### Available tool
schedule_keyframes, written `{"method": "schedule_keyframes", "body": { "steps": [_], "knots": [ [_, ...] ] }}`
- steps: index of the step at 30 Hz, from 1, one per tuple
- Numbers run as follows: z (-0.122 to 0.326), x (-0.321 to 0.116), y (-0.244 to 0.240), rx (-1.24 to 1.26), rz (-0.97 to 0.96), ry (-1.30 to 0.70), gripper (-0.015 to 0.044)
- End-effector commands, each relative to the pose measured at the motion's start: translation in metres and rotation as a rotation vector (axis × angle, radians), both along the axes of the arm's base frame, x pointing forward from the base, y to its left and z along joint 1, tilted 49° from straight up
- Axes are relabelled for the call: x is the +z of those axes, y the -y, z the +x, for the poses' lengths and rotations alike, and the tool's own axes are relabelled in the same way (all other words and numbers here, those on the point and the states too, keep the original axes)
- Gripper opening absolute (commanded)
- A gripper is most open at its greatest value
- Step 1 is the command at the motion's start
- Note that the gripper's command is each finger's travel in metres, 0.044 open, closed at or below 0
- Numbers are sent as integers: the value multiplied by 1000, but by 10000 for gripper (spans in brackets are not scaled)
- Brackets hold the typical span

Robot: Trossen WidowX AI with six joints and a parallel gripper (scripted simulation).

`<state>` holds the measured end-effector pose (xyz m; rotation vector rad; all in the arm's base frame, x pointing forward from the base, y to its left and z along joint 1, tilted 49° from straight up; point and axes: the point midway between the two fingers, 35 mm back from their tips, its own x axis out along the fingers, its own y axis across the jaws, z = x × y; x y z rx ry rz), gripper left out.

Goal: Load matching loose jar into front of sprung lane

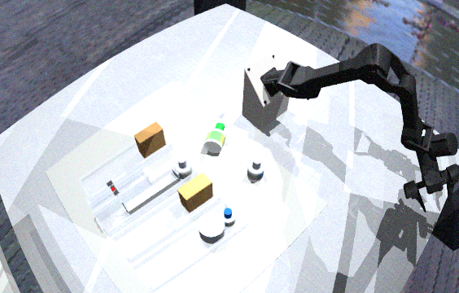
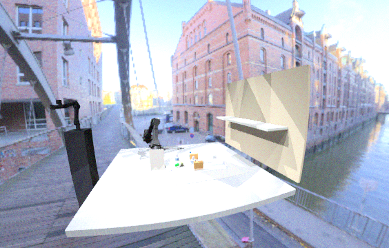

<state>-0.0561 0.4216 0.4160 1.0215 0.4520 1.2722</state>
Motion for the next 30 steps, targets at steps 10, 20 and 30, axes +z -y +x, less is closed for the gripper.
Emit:
{"method": "schedule_keyframes", "body": {
  "steps": [10, 20, 30],
  "knots": [
    [117, -23, 2, -219, -187, 156, 440],
    [268, -84, 57, -448, -569, 275, 440],
    [356, -186, 163, -397, -1022, 198, 440]
  ]
}}
